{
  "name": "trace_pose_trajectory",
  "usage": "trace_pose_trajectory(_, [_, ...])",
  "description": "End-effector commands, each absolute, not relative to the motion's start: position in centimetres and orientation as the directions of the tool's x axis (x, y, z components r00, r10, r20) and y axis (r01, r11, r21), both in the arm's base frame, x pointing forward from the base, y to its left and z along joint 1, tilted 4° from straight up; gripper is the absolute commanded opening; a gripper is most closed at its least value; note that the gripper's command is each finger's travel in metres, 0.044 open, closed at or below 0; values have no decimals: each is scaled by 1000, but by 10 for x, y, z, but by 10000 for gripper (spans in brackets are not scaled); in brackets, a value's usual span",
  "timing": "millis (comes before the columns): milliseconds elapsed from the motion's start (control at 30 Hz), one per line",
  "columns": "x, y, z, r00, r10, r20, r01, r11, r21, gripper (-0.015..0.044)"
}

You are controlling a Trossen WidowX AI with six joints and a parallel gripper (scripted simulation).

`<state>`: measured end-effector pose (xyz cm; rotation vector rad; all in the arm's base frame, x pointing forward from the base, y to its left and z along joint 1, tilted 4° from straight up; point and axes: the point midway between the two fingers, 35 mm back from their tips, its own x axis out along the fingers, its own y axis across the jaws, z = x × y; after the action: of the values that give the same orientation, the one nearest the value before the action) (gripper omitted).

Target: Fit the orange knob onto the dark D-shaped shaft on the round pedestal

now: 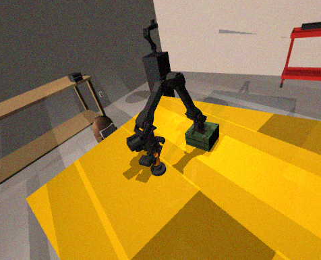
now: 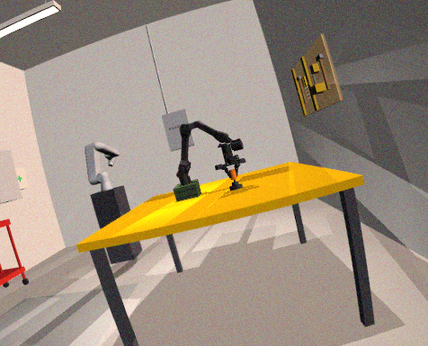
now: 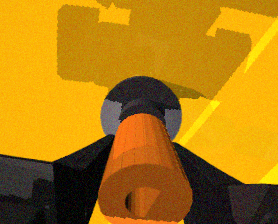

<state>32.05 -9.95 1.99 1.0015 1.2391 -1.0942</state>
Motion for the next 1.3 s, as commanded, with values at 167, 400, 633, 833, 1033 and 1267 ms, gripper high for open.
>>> trace_pose_trajectory(167, [321, -100, 19, 9, -83, -996, 981, 194, -8, 0])
trace_pose_trajectory(400, [321, -100, 20, 9, -83, -996, 981, 194, -8, 0])
trace_pose_trajectory(633, [322, -100, 24, 9, -83, -996, 986, 169, -5, 0])
trace_pose_trajectory(833, [321, -100, 22, 9, -83, -996, 1000, -13, 10, 0])
trace_pose_trajectory(1033, [320, -100, 20, 9, -83, -996, 1000, -13, 10, 0])
trace_pose_trajectory(1267, [321, -100, 19, 9, -83, -996, 1000, -13, 10, 0])
